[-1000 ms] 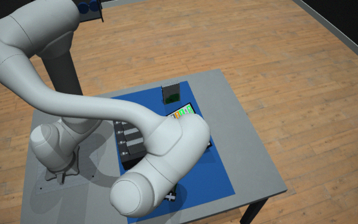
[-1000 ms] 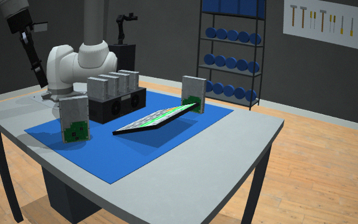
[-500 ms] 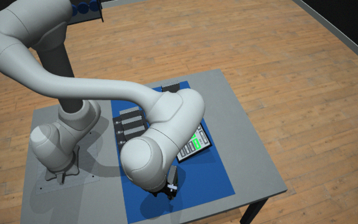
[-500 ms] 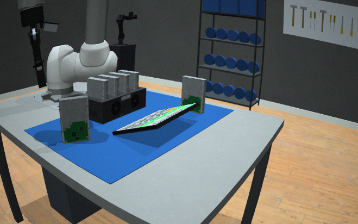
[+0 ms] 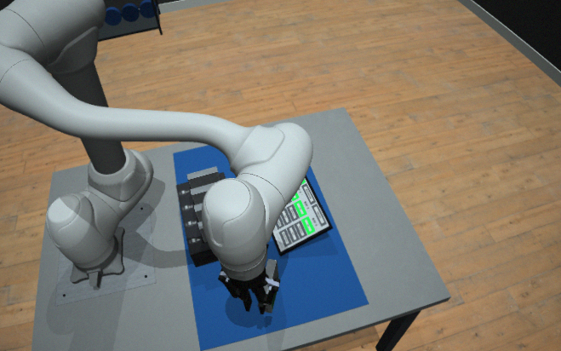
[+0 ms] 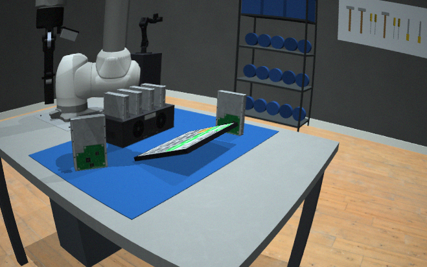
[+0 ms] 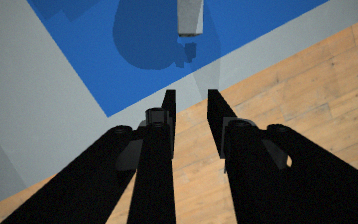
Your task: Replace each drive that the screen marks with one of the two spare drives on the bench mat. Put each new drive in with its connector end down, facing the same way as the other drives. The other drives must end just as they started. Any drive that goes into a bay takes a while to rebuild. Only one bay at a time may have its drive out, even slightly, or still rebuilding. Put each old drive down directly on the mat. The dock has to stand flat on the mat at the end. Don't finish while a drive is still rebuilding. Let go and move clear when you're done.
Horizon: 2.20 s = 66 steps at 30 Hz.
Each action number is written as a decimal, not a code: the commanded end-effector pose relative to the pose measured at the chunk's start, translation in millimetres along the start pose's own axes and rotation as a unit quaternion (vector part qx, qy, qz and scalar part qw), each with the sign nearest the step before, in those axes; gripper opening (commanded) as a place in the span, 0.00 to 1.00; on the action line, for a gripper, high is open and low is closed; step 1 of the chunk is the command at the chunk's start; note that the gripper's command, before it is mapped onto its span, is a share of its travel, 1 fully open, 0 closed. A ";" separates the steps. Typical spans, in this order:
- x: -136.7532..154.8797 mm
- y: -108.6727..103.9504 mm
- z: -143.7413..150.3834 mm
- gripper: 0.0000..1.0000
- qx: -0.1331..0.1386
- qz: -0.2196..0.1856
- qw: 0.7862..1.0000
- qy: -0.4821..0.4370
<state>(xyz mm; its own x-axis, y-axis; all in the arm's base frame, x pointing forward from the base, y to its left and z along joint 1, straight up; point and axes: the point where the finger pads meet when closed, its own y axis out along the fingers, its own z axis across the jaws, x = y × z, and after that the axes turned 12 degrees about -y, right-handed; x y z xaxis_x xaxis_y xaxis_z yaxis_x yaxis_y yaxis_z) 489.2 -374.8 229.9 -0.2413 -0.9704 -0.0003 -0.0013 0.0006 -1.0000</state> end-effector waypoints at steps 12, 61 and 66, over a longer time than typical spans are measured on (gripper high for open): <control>0.0 -0.7 0.3 0.10 0.001 0.000 1.000 0.000; -307.5 -8.1 -136.6 0.10 0.001 0.000 0.901 0.433; -350.7 -3.7 -185.7 0.10 0.001 0.000 0.875 0.485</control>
<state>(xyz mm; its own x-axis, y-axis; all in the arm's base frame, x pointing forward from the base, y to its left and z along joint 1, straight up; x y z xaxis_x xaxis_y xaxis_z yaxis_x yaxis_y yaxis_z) 421.1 -38.7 233.9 -0.9142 -0.4047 -0.0212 0.0079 0.0343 -0.9994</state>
